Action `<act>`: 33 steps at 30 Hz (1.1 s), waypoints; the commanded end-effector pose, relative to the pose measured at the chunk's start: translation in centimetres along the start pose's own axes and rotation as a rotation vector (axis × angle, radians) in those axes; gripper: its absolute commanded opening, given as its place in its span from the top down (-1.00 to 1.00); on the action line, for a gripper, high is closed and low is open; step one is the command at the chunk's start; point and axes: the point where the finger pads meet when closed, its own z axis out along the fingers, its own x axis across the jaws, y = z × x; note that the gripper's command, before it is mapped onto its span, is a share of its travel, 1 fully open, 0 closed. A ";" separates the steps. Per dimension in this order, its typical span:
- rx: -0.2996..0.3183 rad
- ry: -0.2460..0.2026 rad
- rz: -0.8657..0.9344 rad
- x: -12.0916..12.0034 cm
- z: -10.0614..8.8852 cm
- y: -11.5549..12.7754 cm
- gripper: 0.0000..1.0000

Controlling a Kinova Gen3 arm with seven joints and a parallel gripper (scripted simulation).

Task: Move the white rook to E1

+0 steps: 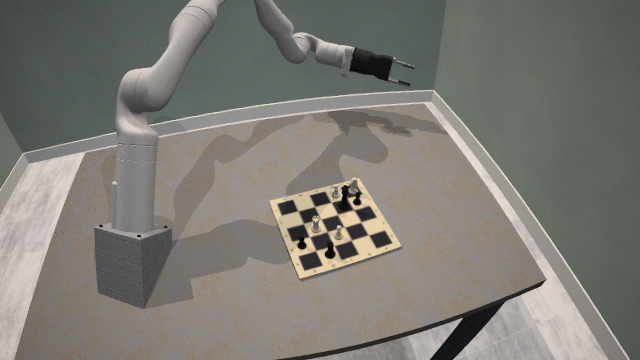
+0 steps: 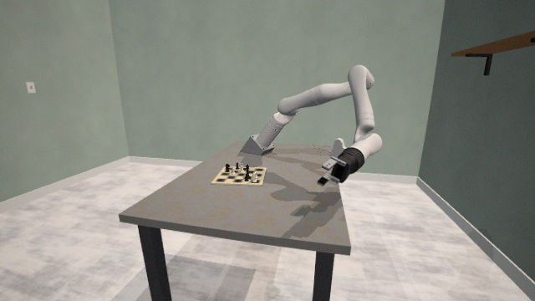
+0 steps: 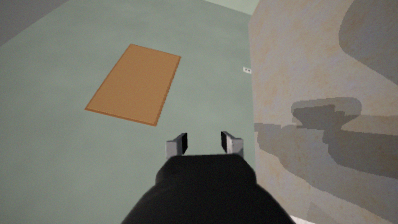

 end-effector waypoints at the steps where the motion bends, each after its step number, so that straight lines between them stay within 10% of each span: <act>1: 0.001 -0.002 0.002 -0.2 0.0 0.0 -1.00; 33: 0.055 0.063 -0.055 1.5 -1.0 -2.5 -1.00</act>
